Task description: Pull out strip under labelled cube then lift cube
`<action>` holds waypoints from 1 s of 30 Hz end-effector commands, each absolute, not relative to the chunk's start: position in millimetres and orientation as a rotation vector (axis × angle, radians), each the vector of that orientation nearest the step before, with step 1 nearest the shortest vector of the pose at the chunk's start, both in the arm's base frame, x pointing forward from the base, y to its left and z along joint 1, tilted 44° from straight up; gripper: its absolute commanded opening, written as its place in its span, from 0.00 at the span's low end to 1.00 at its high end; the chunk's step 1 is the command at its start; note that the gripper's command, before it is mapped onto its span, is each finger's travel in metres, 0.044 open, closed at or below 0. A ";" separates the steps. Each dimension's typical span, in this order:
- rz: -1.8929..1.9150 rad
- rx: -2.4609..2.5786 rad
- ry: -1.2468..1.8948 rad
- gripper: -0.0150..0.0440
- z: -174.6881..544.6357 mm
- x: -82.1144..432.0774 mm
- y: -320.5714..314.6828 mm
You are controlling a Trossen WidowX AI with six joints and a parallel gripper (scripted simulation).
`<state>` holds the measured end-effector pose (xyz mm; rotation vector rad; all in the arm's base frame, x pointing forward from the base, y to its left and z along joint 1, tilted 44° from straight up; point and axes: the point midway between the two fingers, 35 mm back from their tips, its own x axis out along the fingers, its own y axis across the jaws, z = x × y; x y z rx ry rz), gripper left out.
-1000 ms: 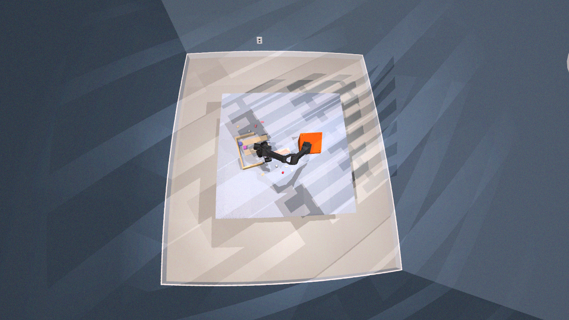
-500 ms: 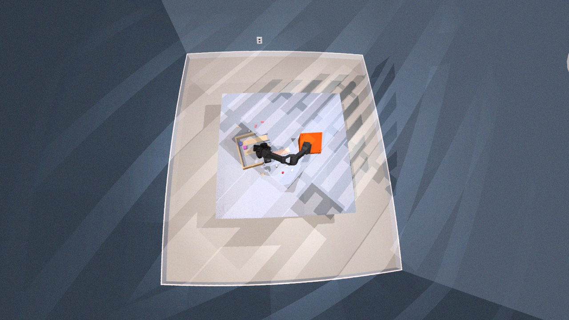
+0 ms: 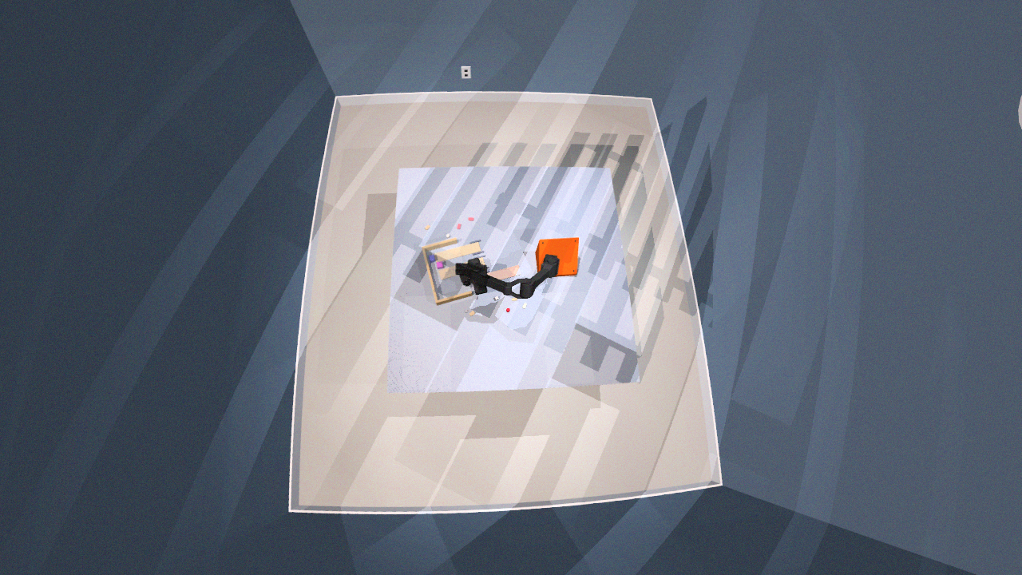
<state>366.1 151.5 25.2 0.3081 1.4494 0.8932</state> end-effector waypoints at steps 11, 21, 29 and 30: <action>0.895 0.308 1.451 0.48 21.1 364.5 155.8; 0.893 0.309 1.453 0.25 24.0 358.9 149.0; 0.889 0.314 1.460 0.25 38.3 325.2 115.6; 0.888 0.316 1.460 0.25 39.9 320.6 111.9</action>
